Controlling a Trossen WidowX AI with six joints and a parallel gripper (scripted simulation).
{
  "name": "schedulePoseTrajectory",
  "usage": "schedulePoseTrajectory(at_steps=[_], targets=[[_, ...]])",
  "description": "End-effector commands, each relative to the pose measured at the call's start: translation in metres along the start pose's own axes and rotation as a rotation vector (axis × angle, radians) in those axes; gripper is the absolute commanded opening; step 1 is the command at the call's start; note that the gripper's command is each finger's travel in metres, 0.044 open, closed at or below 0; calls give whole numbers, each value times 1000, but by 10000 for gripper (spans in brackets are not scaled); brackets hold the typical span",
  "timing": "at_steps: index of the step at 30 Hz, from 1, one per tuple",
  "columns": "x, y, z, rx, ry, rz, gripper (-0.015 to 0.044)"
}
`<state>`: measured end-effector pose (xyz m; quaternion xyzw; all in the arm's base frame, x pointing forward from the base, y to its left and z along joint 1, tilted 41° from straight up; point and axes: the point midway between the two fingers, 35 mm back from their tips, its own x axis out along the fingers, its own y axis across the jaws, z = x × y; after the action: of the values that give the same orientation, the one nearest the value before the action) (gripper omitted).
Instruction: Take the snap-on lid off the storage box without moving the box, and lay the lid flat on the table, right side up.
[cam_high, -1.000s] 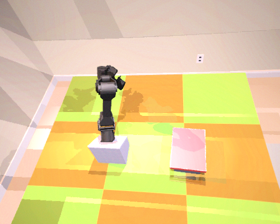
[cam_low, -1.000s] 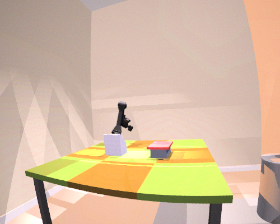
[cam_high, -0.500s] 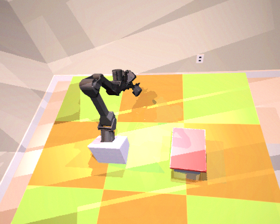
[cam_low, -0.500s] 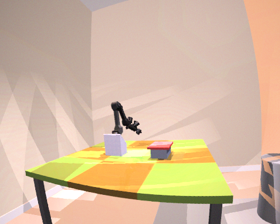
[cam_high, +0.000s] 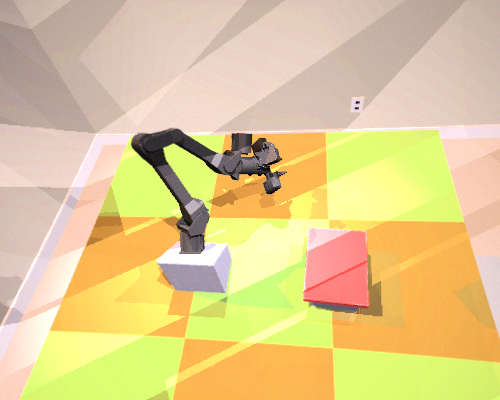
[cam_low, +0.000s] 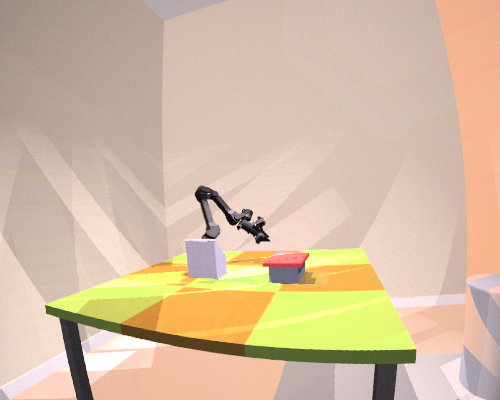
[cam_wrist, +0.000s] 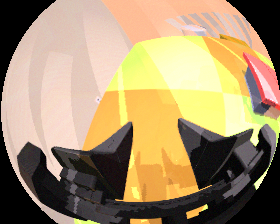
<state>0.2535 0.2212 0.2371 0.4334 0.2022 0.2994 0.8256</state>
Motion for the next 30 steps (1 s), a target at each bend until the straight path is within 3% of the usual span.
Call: schedulePoseTrajectory(at_steps=[1,10,17,30], targets=[[1,-44,20,121,-9,-110,235],[-25,-140,59,456,-74,-330,235],[-78,-214,84,861,-196,-460,235],[-162,-274,93,1454,-424,-446,235]])
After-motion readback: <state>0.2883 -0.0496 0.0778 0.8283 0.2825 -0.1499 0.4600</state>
